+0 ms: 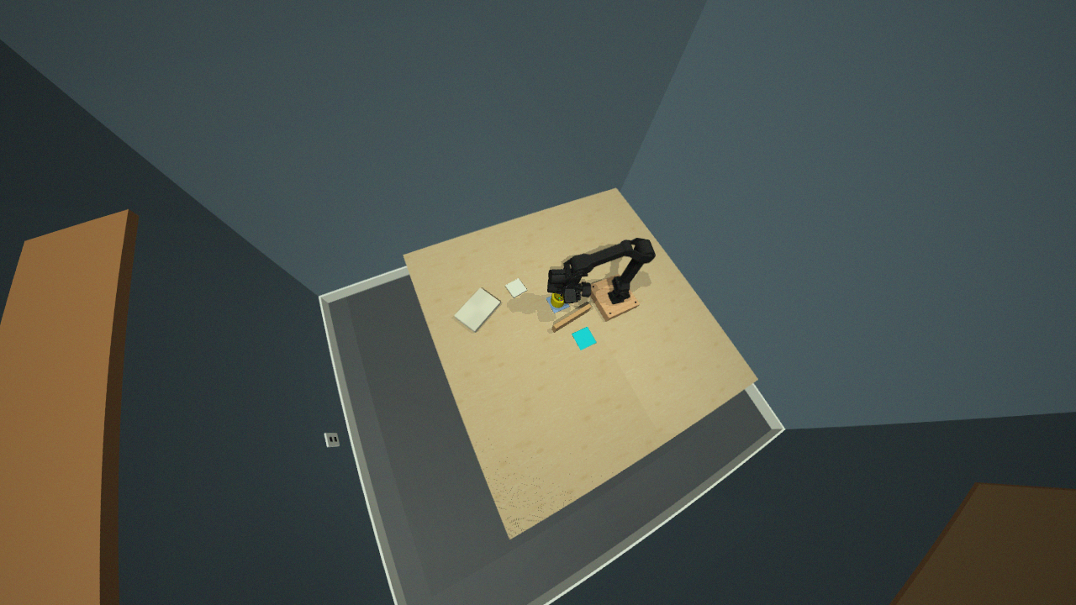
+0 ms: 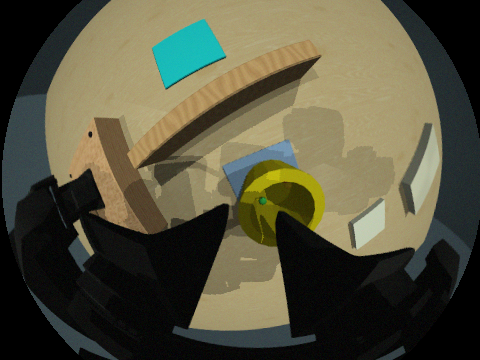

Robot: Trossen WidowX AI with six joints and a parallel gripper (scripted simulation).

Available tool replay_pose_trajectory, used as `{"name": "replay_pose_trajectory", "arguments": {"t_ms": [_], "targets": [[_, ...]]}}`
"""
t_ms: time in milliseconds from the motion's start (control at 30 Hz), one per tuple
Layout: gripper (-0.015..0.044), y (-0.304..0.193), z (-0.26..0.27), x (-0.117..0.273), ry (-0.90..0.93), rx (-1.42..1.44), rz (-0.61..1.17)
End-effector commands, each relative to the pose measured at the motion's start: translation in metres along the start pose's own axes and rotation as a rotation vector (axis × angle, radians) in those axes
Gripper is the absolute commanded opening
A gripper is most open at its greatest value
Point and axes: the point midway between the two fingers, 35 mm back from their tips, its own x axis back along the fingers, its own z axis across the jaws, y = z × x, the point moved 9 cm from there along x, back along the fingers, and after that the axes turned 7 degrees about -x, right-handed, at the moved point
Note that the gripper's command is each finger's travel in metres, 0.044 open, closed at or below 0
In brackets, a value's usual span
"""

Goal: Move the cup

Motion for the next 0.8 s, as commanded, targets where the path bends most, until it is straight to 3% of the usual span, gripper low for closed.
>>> {"name": "replay_pose_trajectory", "arguments": {"t_ms": [0, 767], "targets": [[0.0167, -0.001, 0.001, -0.012, 0.017, 0.007, 0.012], [0.0167, -0.002, 0.004, -0.048, 0.017, 0.007, 0.012]]}}
